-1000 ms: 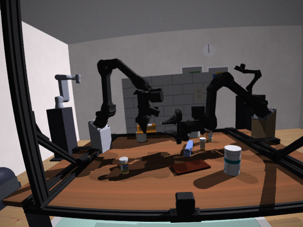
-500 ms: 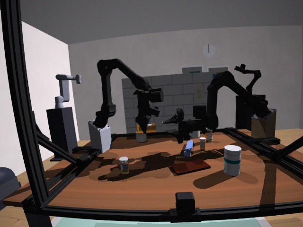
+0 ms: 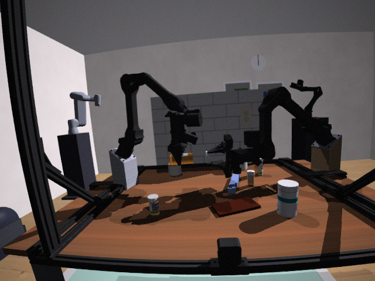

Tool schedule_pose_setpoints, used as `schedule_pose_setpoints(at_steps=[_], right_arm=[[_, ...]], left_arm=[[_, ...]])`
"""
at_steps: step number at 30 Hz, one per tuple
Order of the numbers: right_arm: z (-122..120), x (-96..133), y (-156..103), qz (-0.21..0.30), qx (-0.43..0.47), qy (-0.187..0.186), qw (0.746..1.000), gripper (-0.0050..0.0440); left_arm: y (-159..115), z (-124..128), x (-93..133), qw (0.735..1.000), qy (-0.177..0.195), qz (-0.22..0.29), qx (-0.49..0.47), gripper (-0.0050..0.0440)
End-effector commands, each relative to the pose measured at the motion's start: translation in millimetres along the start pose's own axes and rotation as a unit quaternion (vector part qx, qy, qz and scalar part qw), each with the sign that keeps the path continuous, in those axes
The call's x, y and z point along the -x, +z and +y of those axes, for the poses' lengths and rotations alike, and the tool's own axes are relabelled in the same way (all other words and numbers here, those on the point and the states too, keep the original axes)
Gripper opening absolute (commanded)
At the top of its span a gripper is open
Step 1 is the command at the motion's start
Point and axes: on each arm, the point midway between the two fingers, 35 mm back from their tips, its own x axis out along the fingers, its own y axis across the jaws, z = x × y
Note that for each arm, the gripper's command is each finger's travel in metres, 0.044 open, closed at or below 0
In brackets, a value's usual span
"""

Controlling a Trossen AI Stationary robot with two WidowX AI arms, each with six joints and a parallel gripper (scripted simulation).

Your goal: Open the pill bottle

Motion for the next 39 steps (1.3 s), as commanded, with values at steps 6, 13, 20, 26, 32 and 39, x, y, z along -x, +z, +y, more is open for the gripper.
schedule_pose_setpoints(at_steps=[6, 13, 20, 26, 32, 39], right_arm=[[-12, 1, -4, 0.002, 0.001, -0.003, 1.000, 0.0000], [-38, 1, -12, 0.002, 0.001, -0.006, 1.000, 0.0000], [-56, 3, -18, 0.002, 0.000, -0.008, 1.000, 0.0000], [-75, 5, -27, 0.007, 0.006, -0.009, 1.000, 0.0000], [-77, 5, -28, 0.008, 0.008, -0.010, 1.000, 0.0000], [-77, 5, -28, 0.008, 0.008, -0.010, 1.000, 0.0000]], left_arm=[[2, -1, 1, 1.000, -0.002, -0.003, -0.002, 0.0000], [2, -1, 1, 1.000, -0.002, -0.003, -0.002, 0.0000], [2, -1, 1, 1.000, -0.002, -0.003, -0.002, 0.0000], [2, -1, 1, 1.000, -0.002, -0.003, -0.002, 0.0000], [2, -1, 1, 1.000, -0.002, -0.003, -0.002, 0.0000], [2, -1, 1, 1.000, -0.002, -0.003, -0.002, 0.0000]])
